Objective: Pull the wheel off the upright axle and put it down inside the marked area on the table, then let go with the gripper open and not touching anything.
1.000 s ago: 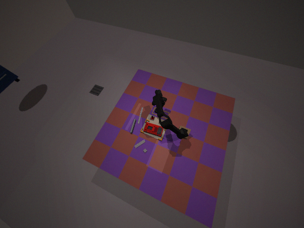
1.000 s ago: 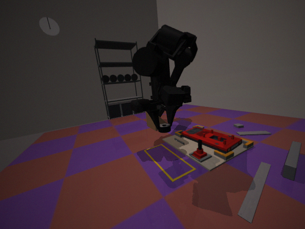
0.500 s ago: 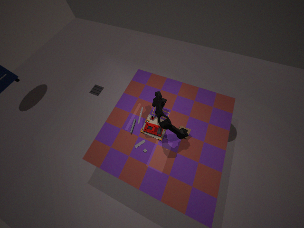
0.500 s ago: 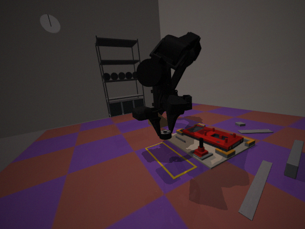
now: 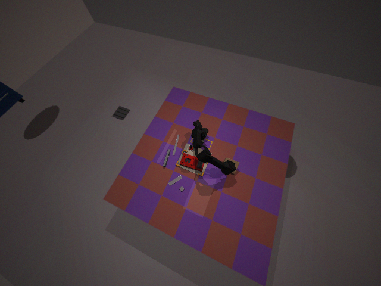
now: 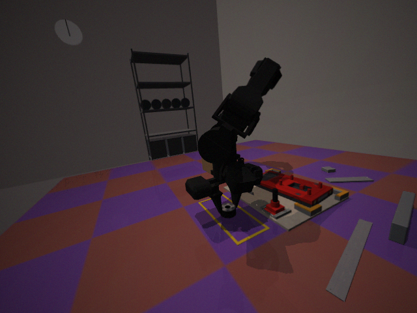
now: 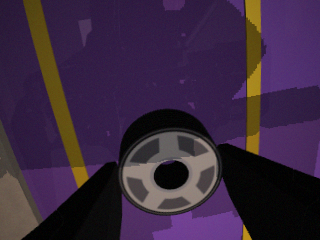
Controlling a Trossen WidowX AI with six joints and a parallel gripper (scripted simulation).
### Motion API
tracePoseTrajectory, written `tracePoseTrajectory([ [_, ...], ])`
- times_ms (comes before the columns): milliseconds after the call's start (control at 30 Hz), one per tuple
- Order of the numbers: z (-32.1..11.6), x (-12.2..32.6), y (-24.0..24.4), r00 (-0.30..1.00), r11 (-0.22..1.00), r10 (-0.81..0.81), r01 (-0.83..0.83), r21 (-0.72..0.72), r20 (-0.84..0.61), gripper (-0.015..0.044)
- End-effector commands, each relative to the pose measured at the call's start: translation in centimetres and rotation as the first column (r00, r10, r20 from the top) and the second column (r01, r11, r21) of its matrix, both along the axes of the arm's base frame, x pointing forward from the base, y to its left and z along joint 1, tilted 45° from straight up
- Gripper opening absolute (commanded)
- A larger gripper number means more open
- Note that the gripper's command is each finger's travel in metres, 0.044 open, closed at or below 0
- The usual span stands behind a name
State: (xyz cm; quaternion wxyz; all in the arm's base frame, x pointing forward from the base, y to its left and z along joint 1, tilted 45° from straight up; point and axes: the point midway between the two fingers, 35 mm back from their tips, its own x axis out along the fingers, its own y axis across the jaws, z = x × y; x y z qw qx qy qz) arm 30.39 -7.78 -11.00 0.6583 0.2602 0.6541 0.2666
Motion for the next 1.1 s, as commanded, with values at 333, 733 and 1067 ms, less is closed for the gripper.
tracePoseTrajectory([
  [333, 0.2, 0.0, -0.2, 1.000, 1.000, 0.000, 0.000, 0.000, 0.000, 0.0289],
  [733, 3.9, -0.1, -4.0, 1.000, 1.000, -0.018, 0.018, -0.003, 0.009, 0.0326],
  [1067, 9.9, -8.2, -4.9, 1.000, 1.000, -0.008, 0.008, -0.001, -0.003, 0.0440],
])
